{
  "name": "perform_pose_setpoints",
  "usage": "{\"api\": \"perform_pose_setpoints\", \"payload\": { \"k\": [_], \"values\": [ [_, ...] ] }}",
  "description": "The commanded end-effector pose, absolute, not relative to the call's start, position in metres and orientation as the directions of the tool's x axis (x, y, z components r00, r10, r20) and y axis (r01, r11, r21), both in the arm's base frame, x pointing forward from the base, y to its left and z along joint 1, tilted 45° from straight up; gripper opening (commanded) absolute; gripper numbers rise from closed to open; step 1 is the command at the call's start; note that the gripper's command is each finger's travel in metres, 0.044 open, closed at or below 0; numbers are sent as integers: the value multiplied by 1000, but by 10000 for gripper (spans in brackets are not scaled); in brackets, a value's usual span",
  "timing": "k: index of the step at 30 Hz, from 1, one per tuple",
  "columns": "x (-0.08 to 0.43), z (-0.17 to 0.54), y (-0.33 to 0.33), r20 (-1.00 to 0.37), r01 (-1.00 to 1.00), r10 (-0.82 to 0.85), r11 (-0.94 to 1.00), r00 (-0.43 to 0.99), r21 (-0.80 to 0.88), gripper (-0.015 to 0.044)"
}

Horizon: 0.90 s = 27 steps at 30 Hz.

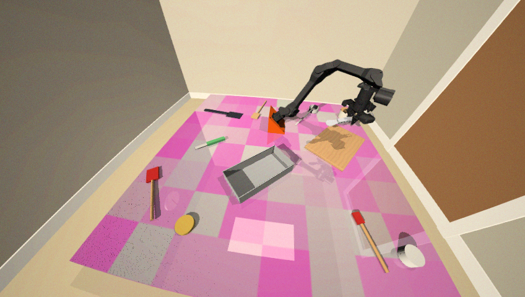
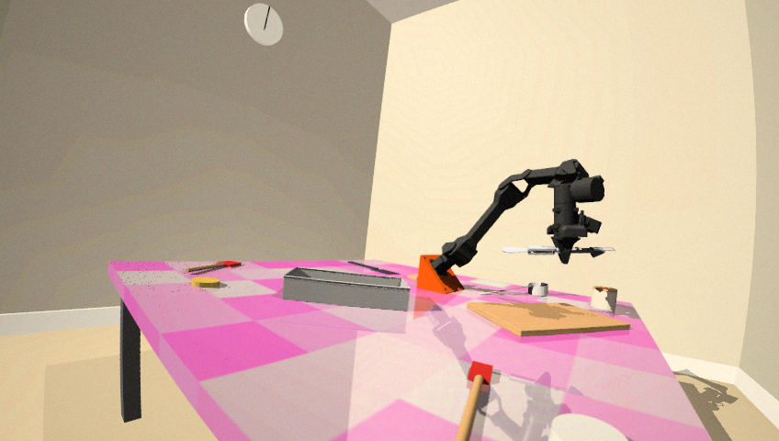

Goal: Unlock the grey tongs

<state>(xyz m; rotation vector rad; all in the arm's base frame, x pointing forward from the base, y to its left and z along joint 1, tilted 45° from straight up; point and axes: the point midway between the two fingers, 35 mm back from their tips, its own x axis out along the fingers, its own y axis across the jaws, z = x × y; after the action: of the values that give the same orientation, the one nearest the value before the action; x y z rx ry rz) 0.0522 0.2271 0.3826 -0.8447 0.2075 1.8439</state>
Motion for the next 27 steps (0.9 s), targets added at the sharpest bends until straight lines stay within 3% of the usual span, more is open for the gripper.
{"api": "perform_pose_setpoints", "payload": {
  "k": [1,27],
  "values": [
    [53,389,223,-672,-870,728,-415,-141,-267,-150],
    [55,378,238,-687,-869,717,-409,-118,-278,-150]
  ]
}}
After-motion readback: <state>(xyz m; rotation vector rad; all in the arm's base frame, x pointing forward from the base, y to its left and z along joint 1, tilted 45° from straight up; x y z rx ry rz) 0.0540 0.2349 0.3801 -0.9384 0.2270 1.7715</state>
